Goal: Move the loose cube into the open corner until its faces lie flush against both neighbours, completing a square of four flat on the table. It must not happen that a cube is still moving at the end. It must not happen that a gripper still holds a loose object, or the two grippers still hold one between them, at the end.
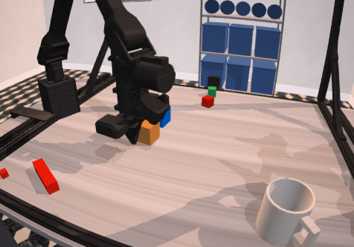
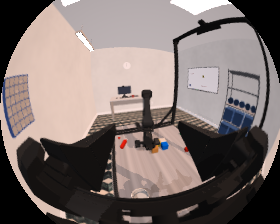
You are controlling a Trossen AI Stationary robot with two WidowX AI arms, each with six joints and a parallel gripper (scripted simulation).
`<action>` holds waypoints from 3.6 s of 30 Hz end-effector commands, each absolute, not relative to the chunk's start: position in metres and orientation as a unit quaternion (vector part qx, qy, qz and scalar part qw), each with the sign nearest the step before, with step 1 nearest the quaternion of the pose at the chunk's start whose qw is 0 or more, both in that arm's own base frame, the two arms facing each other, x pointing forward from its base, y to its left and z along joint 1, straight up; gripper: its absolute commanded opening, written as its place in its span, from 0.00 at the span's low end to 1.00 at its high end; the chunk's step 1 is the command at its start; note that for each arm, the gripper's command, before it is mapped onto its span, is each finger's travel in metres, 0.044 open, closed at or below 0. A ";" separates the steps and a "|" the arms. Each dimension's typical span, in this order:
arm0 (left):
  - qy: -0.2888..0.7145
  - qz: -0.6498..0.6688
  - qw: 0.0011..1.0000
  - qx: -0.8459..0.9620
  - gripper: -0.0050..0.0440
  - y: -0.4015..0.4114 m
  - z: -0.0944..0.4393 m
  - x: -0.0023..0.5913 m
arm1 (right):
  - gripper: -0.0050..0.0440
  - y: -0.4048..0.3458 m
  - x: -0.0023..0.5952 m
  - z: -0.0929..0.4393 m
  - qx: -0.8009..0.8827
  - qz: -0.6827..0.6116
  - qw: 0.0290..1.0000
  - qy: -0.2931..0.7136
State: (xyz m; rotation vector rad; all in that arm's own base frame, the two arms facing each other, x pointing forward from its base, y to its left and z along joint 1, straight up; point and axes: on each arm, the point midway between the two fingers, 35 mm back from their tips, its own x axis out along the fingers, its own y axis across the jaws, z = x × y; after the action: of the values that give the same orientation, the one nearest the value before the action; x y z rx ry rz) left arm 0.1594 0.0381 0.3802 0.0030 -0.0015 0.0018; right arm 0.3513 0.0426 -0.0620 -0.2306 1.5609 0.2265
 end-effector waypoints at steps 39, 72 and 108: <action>-0.001 0.000 1.000 0.000 0.92 0.038 0.380 0.159 | 0.10 0.065 0.345 -0.062 -0.102 0.102 0.700 0.700; -0.001 0.000 1.000 0.000 0.92 0.038 0.380 0.159 | 0.10 0.081 0.340 -0.062 -0.102 0.102 0.700 0.700; -0.001 0.000 1.000 0.000 0.92 0.038 0.380 0.159 | 0.10 0.038 0.353 -0.036 -0.101 0.099 0.700 0.700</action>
State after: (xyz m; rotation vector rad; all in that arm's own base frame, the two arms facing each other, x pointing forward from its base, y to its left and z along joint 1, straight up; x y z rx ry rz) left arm 0.1594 0.0381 0.3803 0.0032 -0.0015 0.0019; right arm 0.3475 0.0380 -0.0579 -0.2247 1.5827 0.2233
